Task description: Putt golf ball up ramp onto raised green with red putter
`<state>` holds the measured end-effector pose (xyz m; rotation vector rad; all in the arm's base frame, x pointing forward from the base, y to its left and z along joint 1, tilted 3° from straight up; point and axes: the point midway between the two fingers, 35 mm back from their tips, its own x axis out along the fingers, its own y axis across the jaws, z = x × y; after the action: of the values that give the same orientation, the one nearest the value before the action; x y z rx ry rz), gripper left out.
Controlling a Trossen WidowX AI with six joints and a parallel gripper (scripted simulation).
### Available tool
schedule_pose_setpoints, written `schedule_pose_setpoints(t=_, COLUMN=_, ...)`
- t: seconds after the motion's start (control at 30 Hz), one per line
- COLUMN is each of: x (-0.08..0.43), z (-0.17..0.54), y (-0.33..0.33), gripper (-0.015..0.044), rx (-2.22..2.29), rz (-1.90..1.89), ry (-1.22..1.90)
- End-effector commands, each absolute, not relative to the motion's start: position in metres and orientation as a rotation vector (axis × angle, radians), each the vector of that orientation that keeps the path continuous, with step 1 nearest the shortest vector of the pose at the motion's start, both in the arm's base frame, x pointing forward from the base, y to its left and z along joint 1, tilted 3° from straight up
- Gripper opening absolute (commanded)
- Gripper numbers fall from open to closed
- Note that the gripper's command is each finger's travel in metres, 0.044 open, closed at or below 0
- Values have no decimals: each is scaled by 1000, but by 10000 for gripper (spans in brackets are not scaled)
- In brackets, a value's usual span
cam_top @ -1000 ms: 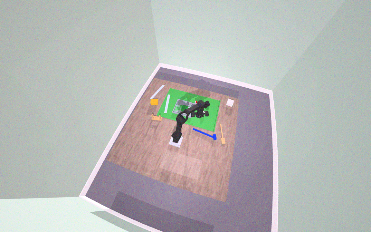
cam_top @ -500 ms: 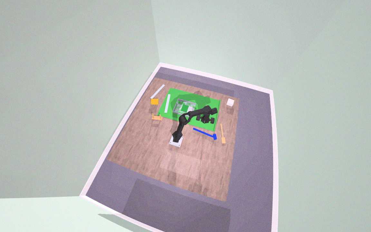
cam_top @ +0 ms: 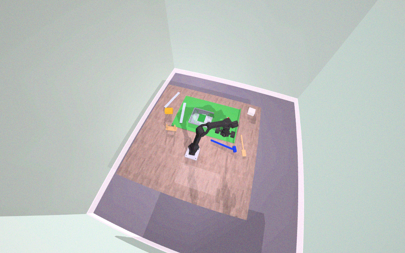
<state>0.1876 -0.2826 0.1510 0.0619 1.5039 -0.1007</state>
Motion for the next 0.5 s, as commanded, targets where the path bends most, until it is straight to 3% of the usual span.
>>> schedule_pose_setpoints(t=0.0, x=189, z=137, y=-282, gripper=0, rx=69, rz=-100, ry=1496)
schedule_pose_setpoints(t=0.47, x=191, z=118, y=-282, gripper=0, rx=69, rz=-100, ry=1496)
